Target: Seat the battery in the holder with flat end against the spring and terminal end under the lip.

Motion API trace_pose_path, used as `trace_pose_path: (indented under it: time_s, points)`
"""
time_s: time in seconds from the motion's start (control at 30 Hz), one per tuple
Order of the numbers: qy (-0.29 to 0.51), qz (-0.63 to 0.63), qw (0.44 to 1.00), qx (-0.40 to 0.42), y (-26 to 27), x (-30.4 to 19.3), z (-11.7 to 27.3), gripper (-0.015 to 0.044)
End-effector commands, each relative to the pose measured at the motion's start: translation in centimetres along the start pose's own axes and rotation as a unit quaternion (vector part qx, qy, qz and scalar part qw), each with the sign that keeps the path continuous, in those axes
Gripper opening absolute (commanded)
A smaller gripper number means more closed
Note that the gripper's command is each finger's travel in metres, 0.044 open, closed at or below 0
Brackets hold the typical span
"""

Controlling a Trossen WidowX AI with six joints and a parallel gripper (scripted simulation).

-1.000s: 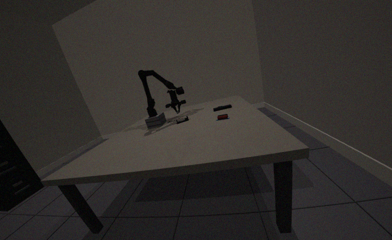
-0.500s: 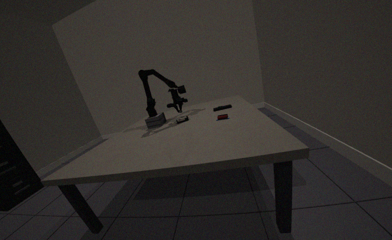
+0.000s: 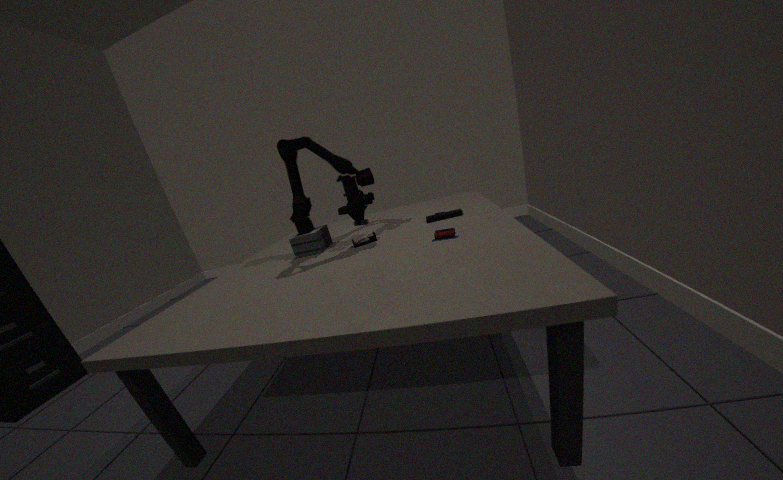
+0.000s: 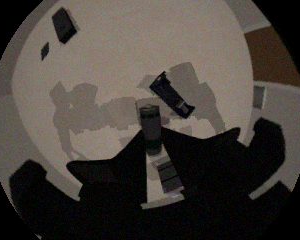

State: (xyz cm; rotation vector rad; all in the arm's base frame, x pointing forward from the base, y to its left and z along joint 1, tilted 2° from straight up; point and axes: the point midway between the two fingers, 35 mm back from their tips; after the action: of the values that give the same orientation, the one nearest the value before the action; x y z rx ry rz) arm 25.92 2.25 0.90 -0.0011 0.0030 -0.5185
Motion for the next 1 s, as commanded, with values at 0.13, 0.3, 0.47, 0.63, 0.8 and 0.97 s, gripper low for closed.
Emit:
trace_pose_path:
  time_s: [0.13,0.3,0.47,0.63,0.8,0.97]
  points:
    - [-0.001,0.146,0.989,-0.003,-1.7,2.1,0.4,0.0072]
    - [-0.001,0.238,0.971,-0.003,-3.0,3.3,0.7,0.0072]
    - [0.000,0.320,0.947,-0.003,-4.2,4.3,0.9,0.0072]
    - [0.001,0.373,0.928,-0.002,-5.0,4.9,1.1,0.0072]
    - [0.000,0.374,0.927,0.000,-5.0,4.9,1.0,0.0072]
    - [-0.027,0.372,0.927,0.019,-4.9,5.1,-0.2,0.0072]
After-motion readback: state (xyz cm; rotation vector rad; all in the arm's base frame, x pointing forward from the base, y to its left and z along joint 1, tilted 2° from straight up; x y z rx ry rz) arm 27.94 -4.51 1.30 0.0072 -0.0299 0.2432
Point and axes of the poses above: the point midway between the two fingers, 35 mm back from their tips, its own z axis back along the fingers, its own y axis across the jaws, x = y × z, and after that the axes turned 11 degrees about -z, right-handed
